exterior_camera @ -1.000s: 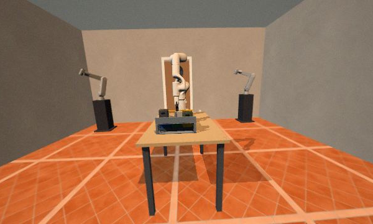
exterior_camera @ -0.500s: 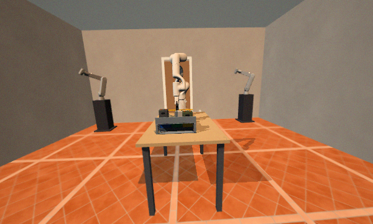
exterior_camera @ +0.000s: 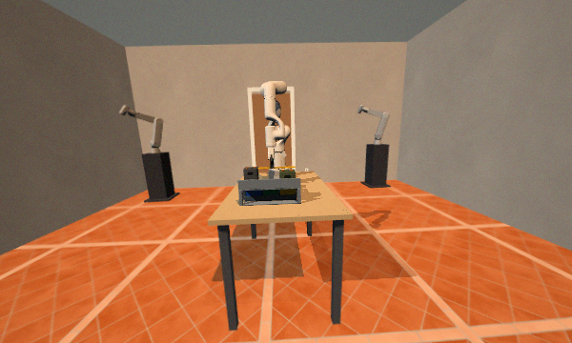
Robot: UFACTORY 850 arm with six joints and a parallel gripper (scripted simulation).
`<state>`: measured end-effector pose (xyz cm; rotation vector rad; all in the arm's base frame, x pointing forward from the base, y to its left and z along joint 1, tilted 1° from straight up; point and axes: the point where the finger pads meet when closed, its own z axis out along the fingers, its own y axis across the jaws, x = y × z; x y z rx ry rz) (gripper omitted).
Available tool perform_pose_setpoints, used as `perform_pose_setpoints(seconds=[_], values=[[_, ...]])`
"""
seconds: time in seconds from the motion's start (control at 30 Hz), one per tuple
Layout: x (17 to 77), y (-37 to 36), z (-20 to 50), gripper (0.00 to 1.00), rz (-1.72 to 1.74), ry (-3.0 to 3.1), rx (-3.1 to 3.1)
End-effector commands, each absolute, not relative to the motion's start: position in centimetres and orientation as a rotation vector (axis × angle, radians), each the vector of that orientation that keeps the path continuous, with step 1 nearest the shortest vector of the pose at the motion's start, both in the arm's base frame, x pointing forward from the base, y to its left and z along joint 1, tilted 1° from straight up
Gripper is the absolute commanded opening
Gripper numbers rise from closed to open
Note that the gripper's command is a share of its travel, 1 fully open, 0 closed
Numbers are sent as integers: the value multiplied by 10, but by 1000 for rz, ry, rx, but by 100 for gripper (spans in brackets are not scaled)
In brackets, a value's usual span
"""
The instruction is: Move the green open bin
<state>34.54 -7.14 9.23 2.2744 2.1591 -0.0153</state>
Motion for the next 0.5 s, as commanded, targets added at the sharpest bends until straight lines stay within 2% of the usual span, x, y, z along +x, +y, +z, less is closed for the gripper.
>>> perform_pose_setpoints(seconds=[0.0, 0.23, 0.4, 0.47], values=[[338, -71, 94, 0, -12, 2156, 2272], [338, -71, 94, 0, -12, 2156, 2272], [284, -69, 93, 0, -12, 2156, 2272], [284, -69, 93, 0, -12, 2156, 2272]])
